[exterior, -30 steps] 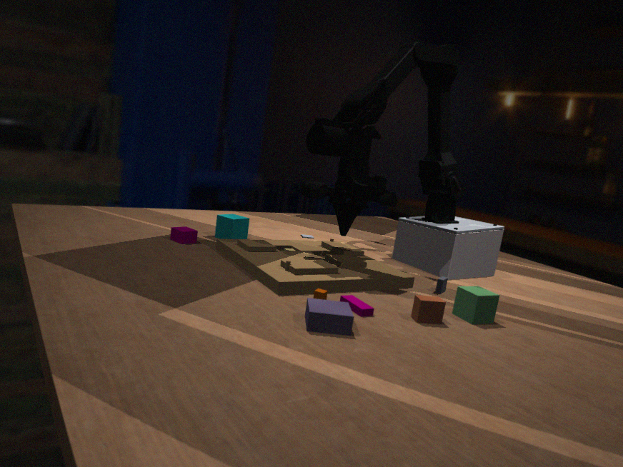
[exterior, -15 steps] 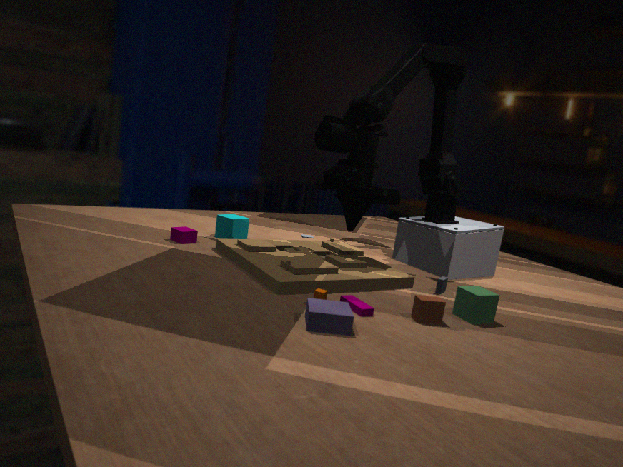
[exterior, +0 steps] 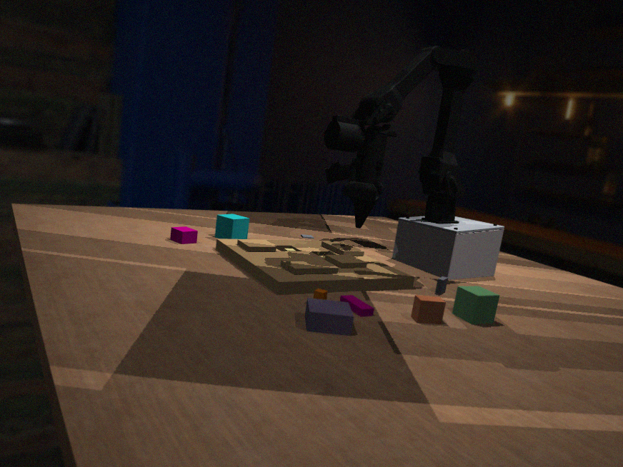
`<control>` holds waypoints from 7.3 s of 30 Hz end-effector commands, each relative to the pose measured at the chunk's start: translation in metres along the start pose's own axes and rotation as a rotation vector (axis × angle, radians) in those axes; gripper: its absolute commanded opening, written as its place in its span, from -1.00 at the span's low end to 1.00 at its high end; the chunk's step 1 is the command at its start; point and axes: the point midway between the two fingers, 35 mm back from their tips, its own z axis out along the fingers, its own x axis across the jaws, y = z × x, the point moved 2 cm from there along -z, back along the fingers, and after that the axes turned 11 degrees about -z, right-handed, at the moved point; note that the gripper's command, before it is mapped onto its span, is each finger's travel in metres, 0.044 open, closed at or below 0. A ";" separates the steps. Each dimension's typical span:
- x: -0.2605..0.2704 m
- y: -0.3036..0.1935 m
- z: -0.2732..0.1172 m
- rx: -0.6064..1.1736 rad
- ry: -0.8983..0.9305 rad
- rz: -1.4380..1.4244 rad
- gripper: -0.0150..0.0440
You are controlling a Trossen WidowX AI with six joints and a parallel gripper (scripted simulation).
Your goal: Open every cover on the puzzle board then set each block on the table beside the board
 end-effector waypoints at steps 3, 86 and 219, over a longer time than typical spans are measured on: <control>-0.021 -0.019 0.001 0.014 -0.002 0.804 -0.49; -0.021 -0.020 0.056 0.014 -0.003 0.804 -0.49; 0.005 0.095 0.046 0.006 0.004 0.804 -0.49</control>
